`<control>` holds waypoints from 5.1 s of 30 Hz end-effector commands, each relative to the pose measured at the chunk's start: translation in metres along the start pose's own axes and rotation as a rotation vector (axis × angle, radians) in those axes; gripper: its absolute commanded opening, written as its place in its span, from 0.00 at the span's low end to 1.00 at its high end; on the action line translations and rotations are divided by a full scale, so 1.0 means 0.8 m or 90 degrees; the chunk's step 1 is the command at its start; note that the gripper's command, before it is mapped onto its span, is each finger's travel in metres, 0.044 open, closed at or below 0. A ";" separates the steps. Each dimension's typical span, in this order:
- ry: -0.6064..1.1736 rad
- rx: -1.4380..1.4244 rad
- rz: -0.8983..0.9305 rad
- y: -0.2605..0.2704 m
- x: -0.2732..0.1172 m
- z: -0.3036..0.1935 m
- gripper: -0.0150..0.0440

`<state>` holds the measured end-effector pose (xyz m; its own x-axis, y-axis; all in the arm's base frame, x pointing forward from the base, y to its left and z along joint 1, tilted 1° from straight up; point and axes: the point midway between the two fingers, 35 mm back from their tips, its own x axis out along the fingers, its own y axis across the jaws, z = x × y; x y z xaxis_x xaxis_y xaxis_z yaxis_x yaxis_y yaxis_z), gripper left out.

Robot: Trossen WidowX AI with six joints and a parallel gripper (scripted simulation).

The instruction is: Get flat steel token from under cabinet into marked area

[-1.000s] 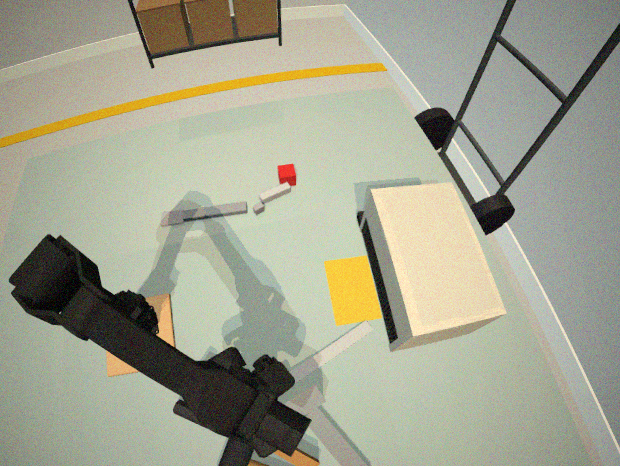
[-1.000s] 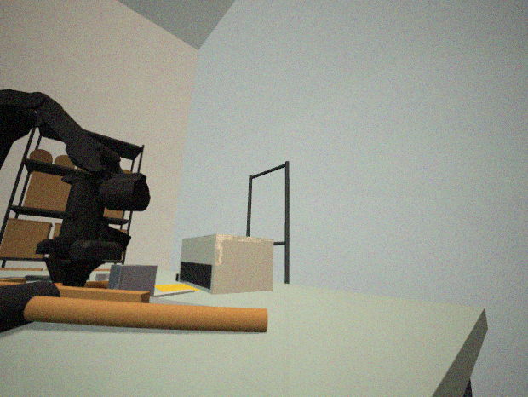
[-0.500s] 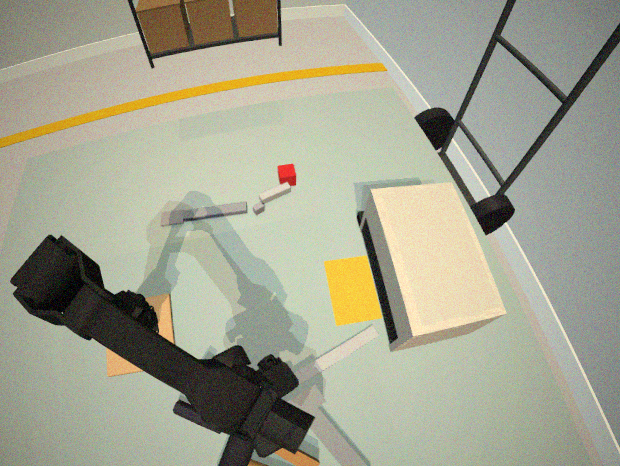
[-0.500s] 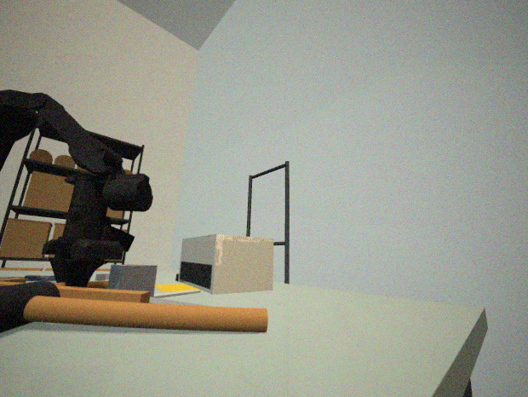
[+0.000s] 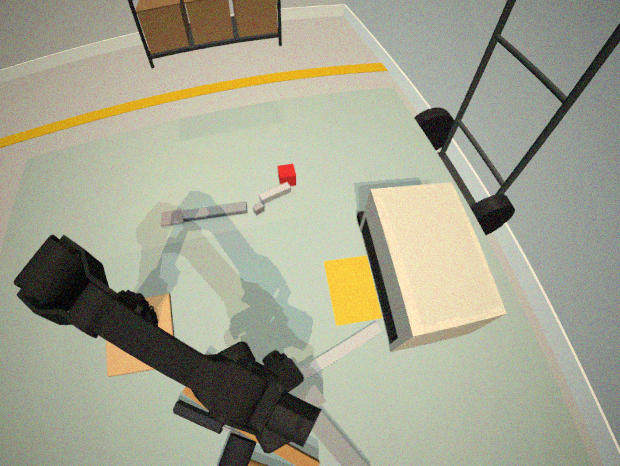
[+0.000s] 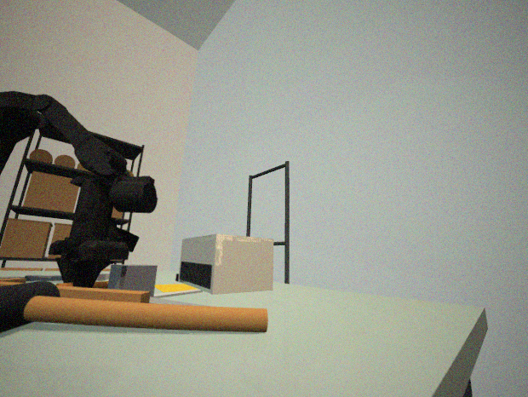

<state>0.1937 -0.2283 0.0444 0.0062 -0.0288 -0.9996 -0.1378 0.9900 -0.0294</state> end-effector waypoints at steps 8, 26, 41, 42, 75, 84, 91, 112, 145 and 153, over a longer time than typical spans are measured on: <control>-0.001 0.000 -0.004 0.001 0.000 0.000 0.71; -0.001 -0.002 -0.002 0.002 0.001 0.000 0.48; -0.001 -0.002 -0.002 0.002 0.001 -0.003 0.25; -0.001 -0.002 -0.003 0.002 0.001 -0.005 0.25; -0.003 0.022 -0.004 -0.003 0.001 0.052 0.25; -0.004 0.022 -0.004 -0.005 0.001 0.069 0.25; -0.004 0.023 -0.004 -0.006 0.001 0.081 0.25; -0.005 0.023 -0.004 -0.009 0.000 0.116 0.25; -0.007 0.023 -0.004 -0.012 -0.001 0.164 0.25; -0.008 0.023 -0.004 -0.013 -0.001 0.176 0.25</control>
<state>0.3277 -0.2210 0.0455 0.0129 -0.0342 -0.9993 -0.1001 0.9943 -0.0354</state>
